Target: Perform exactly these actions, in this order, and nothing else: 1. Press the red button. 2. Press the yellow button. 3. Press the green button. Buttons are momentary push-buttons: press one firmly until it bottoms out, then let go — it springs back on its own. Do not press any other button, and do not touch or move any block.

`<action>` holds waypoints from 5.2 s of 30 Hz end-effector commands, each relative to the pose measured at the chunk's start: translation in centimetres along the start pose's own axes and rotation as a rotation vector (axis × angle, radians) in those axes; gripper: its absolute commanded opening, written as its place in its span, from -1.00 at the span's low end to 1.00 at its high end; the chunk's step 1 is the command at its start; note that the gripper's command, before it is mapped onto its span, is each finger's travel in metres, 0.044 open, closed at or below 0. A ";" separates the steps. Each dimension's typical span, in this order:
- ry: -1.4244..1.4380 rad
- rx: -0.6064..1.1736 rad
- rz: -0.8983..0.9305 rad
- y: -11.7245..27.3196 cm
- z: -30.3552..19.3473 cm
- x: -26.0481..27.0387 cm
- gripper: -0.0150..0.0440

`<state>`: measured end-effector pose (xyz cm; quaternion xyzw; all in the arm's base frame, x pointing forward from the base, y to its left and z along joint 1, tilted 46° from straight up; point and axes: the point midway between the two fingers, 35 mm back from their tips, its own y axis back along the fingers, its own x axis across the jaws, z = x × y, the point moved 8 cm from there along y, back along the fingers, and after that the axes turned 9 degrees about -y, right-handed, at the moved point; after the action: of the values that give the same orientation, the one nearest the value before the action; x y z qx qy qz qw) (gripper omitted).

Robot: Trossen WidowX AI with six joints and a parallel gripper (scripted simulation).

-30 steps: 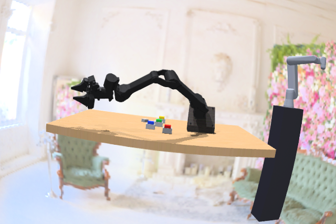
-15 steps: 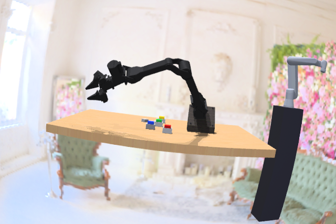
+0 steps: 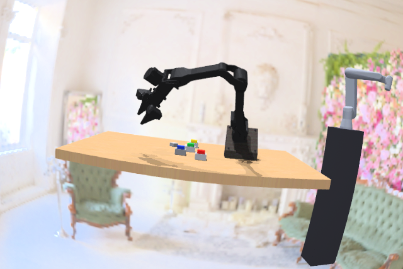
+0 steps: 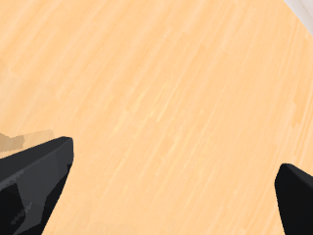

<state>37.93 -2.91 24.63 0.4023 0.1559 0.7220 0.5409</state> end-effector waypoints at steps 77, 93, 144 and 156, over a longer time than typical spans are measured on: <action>-0.491 0.591 0.225 4.5 -21.7 5.8 -0.42; -0.491 0.591 0.225 4.5 -21.7 5.8 -0.42; -0.470 0.589 0.148 5.9 -19.1 -23.8 -0.42; -0.480 0.591 0.197 4.6 -28.3 -32.9 -0.42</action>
<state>17.55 -27.76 -1.81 0.7146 0.1832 0.5737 0.3559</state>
